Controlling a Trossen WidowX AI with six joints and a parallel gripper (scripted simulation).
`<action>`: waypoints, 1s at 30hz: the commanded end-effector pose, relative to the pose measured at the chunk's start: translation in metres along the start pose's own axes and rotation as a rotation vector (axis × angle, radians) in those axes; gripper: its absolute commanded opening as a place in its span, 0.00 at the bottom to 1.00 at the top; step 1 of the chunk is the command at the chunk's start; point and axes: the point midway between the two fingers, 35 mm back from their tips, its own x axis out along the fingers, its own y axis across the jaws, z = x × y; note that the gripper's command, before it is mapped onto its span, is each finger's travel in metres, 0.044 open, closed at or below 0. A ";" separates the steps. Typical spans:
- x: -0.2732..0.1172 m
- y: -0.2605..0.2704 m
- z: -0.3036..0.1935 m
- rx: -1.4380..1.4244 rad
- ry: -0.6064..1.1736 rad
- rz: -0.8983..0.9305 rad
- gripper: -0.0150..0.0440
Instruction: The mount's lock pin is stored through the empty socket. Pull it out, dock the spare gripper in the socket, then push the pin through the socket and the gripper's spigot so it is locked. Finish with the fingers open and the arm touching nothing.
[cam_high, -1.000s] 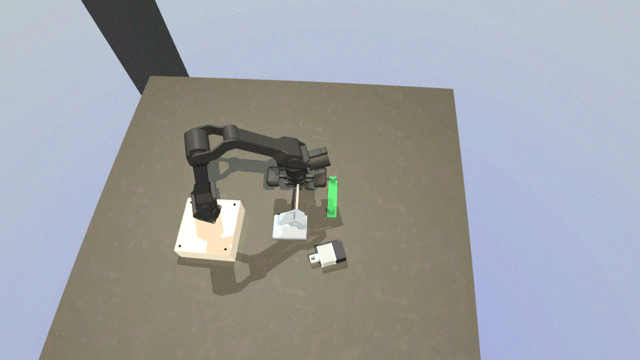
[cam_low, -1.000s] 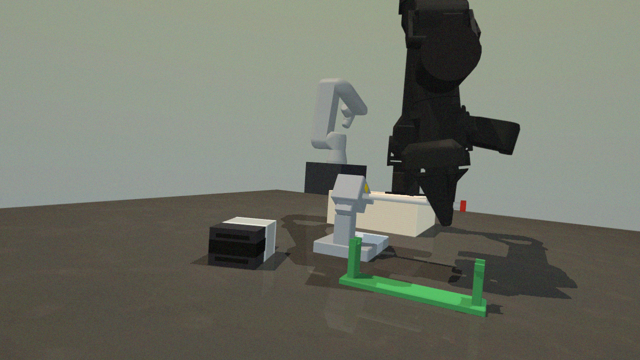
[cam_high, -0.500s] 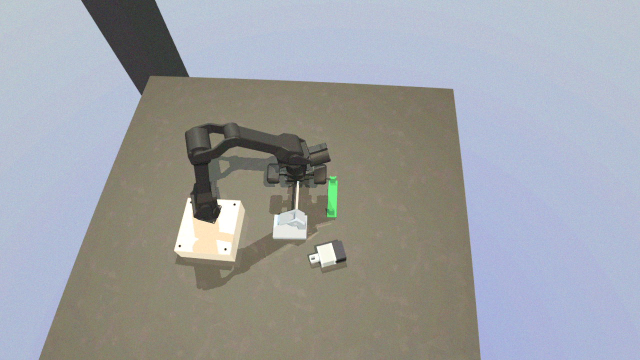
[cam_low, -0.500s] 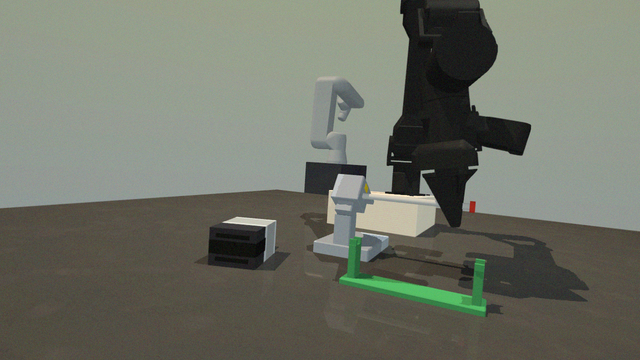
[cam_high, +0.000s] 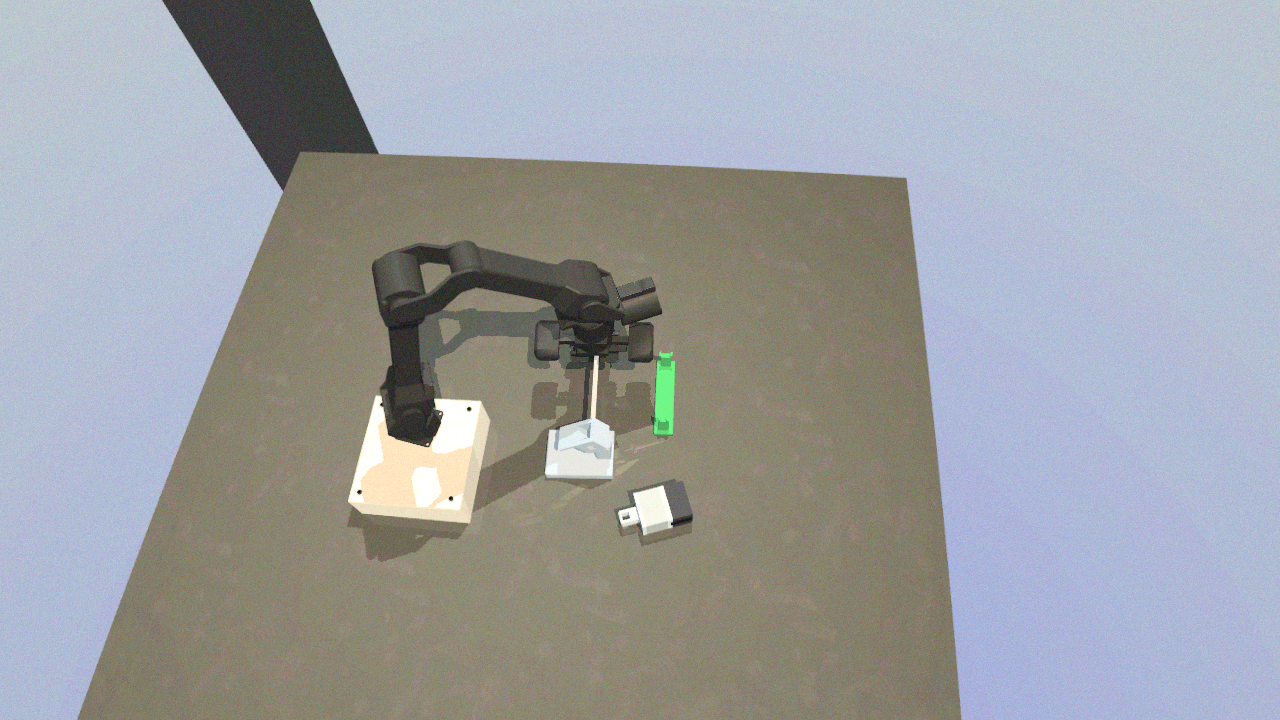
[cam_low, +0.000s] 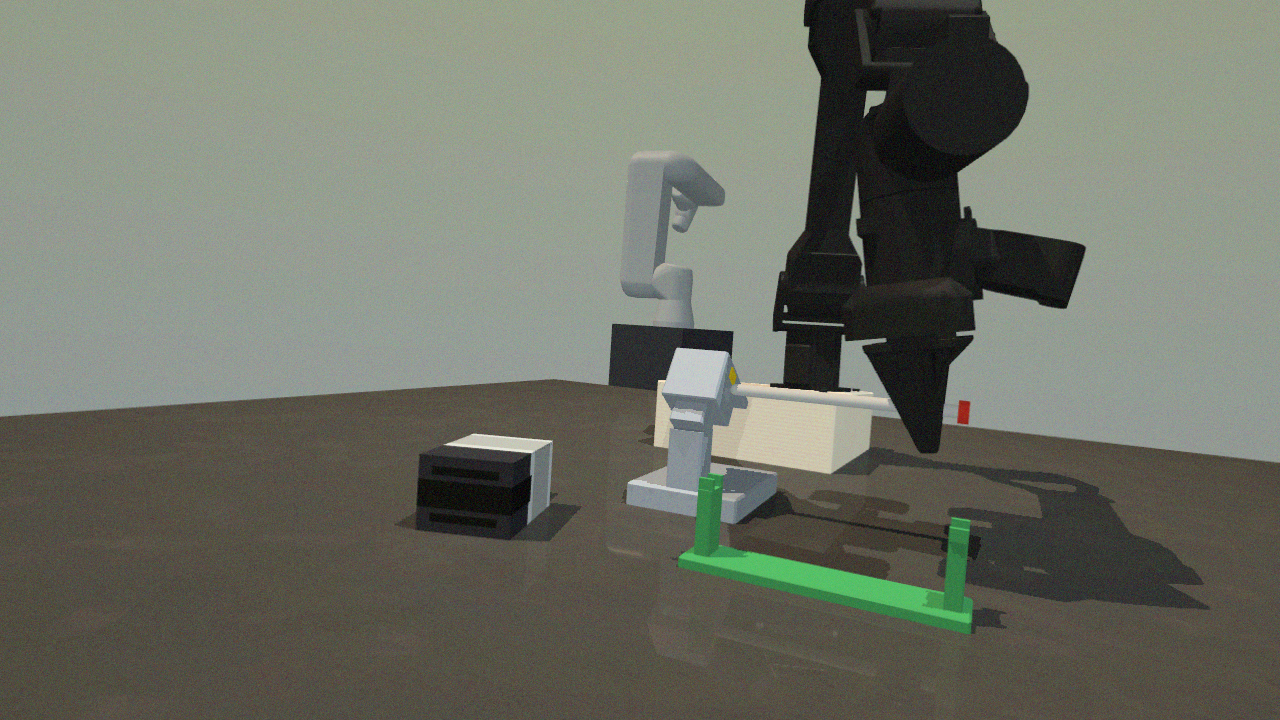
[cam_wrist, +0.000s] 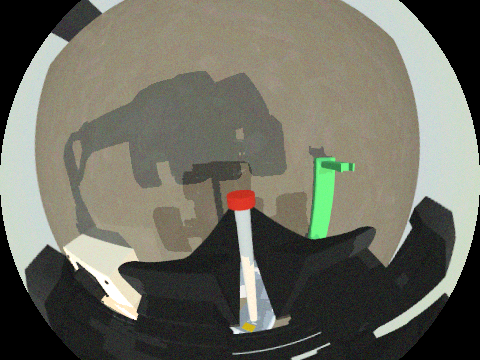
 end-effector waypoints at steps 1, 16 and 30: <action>-0.002 -0.002 0.004 0.002 0.000 -0.002 0.25; -0.003 -0.002 0.014 0.003 0.003 0.006 0.25; -0.007 -0.001 0.021 0.003 0.005 0.012 0.25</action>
